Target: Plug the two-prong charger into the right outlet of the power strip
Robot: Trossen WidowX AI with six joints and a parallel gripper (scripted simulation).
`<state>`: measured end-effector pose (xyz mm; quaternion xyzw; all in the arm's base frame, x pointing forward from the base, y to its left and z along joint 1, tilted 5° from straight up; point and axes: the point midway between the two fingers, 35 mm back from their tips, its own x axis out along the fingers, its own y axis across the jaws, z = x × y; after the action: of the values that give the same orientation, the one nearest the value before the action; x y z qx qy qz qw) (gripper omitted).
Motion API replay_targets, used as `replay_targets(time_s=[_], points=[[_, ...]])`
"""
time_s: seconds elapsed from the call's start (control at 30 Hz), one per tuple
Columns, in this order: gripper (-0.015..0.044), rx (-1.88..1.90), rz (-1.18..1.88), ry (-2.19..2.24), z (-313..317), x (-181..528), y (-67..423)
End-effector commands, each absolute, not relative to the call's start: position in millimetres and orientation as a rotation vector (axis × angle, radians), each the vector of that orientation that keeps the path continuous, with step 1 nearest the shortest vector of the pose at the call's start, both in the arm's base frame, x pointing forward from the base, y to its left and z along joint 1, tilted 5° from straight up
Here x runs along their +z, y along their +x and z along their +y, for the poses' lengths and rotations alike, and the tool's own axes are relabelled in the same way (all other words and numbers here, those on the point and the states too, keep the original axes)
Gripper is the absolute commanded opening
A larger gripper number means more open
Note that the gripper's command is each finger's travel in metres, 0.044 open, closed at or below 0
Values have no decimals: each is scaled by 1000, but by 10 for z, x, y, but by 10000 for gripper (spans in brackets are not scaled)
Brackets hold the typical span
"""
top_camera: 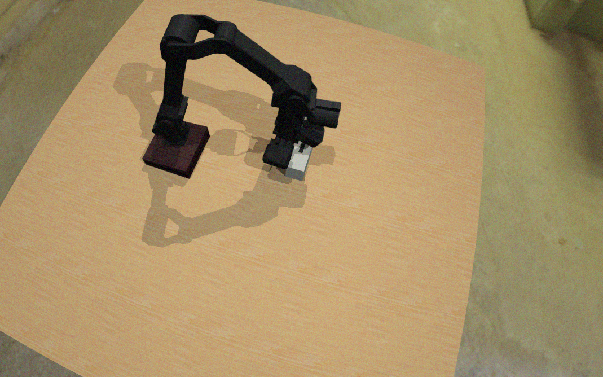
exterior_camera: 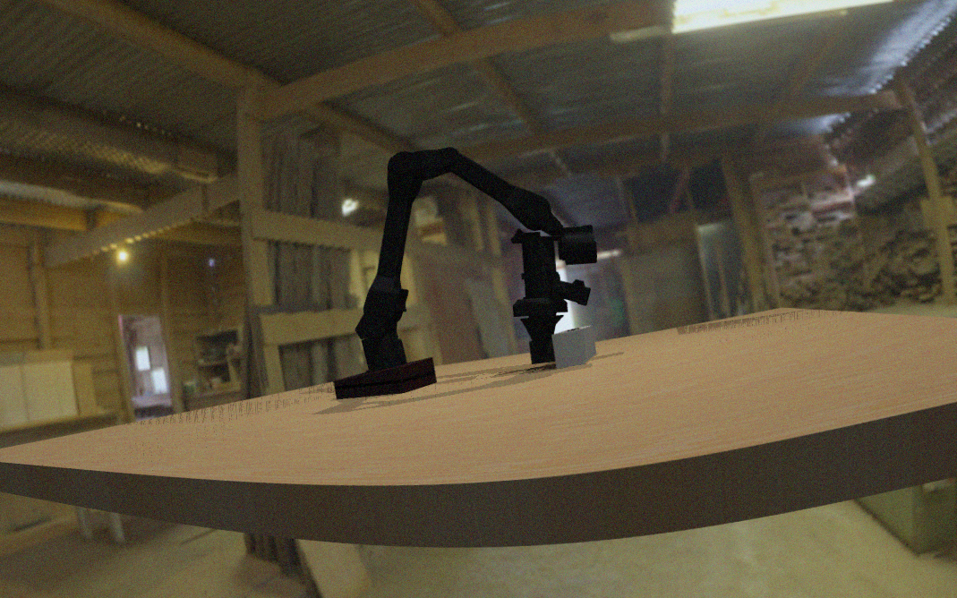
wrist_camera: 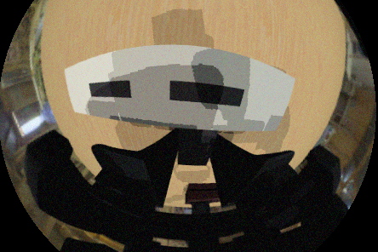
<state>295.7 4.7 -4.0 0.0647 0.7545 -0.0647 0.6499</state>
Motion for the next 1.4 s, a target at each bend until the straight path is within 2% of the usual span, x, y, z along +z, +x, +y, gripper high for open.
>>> replay_targets(time_s=[0.0, 1.37], points=[[0, -150, 1683, 144, 22, -44, 3084], [0, -150, 1683, 144, 22, -52, 3082]])
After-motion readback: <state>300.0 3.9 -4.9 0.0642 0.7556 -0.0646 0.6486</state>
